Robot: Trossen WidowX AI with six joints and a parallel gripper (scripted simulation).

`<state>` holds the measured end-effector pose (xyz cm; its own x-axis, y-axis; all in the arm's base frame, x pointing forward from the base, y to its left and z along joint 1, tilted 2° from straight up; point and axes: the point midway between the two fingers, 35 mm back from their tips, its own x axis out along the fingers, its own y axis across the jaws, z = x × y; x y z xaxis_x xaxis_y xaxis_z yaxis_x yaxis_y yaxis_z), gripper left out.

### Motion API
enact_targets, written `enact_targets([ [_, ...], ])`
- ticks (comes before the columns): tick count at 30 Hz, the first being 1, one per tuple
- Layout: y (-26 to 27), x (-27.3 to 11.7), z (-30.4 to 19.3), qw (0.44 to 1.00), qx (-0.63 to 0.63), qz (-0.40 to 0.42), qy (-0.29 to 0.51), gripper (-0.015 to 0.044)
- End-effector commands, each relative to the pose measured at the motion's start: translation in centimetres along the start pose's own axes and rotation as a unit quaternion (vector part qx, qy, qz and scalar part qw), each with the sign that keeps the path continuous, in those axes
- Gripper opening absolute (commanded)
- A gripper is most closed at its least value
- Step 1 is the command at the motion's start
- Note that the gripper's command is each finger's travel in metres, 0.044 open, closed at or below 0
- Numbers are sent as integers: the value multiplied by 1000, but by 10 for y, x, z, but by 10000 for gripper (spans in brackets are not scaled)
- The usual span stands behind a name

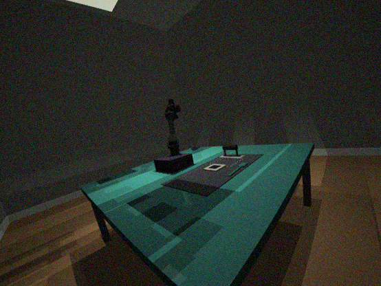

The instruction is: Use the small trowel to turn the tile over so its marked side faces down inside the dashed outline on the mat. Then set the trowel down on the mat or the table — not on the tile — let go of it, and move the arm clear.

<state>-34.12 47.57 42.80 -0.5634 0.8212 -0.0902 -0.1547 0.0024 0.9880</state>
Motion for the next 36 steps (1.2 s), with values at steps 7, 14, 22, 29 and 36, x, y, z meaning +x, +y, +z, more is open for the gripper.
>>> enact_targets([
  [7, 0, 0, 0, 1000, 0, 0, 0, 216],
  [14, 0, 0, 0, 1000, 0, 0, 0, 100],
  [22, 0, 0, 0, 1000, 0, 0, 0, 74],
  [29, 0, 0, 0, 1000, 0, 0, 0, 0],
  [36, 0, 0, 0, 1000, 0, 0, 0, 0],
])
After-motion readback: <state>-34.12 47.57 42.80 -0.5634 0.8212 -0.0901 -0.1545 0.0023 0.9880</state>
